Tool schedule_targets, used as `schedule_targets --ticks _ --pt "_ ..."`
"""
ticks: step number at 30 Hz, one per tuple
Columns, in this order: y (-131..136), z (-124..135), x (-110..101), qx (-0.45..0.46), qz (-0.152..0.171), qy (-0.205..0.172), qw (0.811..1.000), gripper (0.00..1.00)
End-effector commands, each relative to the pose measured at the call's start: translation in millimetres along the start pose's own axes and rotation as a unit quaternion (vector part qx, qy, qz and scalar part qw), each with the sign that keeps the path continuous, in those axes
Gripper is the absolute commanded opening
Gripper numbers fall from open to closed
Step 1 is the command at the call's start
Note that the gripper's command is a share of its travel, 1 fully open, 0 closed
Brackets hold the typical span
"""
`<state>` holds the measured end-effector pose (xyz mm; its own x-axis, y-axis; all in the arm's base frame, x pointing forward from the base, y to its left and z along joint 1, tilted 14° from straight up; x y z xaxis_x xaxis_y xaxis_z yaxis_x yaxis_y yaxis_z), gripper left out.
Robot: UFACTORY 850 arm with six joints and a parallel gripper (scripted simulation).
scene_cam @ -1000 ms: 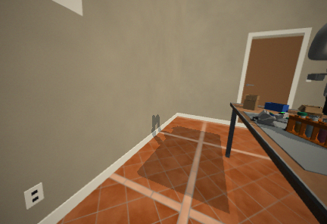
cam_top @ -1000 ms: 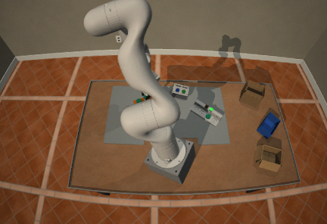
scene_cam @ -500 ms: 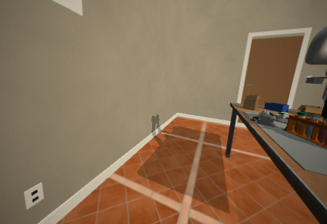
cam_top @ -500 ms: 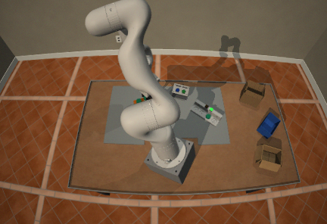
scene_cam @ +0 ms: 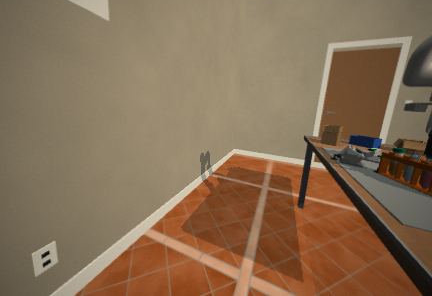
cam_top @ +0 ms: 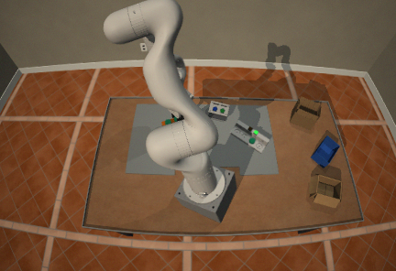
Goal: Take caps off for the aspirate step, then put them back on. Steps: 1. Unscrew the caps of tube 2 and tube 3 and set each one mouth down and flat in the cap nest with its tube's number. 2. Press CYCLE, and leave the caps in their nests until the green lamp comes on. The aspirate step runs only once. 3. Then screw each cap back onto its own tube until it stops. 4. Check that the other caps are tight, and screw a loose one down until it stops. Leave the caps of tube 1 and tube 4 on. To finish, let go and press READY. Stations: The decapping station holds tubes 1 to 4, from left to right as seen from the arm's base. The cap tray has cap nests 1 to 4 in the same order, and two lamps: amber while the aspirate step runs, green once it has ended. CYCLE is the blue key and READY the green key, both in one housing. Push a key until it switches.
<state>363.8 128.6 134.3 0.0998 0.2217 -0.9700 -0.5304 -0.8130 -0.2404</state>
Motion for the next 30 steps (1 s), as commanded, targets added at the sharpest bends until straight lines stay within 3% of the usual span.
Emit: schedule_targets --ticks 1,26,27,30 --pt "-0.4 -0.3 0.5 0.0 -0.001 0.001 1.0 0.0" --pt "-0.4 -0.3 6.2 0.0 -0.001 0.001 1.0 0.0" --pt "-0.4 -0.3 6.2 0.0 -0.001 0.001 1.0 0.46" --pt "-0.4 -0.3 6.2 0.0 -0.001 0.001 1.0 0.46"
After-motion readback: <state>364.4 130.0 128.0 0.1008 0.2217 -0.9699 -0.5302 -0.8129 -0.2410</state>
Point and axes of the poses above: the point where the finger pads meet when closed, its own x axis out along the fingers, its own y axis across the jaws, z = x × y, the point moved 8 cm from there along -x, back along the fingers, and after that the axes turned 13 degrees about -x, right-handed, at the moved point
